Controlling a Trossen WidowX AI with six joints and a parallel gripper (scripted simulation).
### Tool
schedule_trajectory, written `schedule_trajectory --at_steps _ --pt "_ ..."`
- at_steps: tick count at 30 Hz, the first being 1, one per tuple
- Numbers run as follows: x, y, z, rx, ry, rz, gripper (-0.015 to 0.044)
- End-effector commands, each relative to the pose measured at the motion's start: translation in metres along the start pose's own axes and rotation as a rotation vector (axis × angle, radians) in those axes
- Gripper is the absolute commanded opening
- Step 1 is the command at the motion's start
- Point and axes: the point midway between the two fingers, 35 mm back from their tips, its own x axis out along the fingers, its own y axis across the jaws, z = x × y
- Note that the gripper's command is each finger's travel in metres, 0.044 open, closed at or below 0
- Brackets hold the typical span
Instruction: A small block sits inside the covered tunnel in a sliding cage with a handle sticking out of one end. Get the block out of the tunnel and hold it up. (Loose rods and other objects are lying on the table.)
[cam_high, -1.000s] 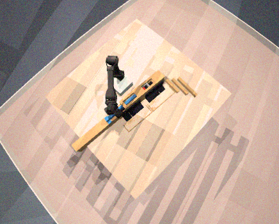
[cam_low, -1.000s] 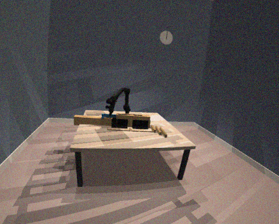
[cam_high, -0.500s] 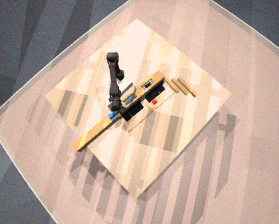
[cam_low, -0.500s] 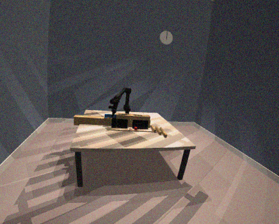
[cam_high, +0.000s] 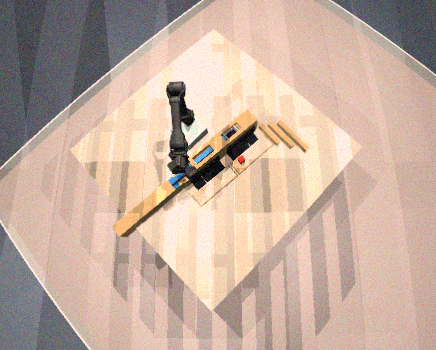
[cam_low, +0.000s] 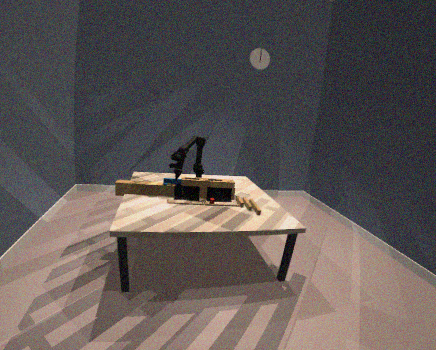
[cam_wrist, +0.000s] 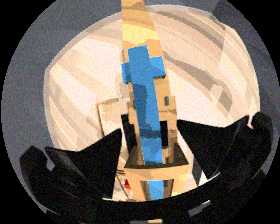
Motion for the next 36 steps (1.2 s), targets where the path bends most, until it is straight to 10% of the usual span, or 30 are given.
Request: schedule_trajectory --at_steps 1,36 --pt "-0.018 0.004 0.004 -0.009 0.01 0.012 0.044" --pt "0.029 -0.002 0.044 -0.012 0.009 0.012 0.044"
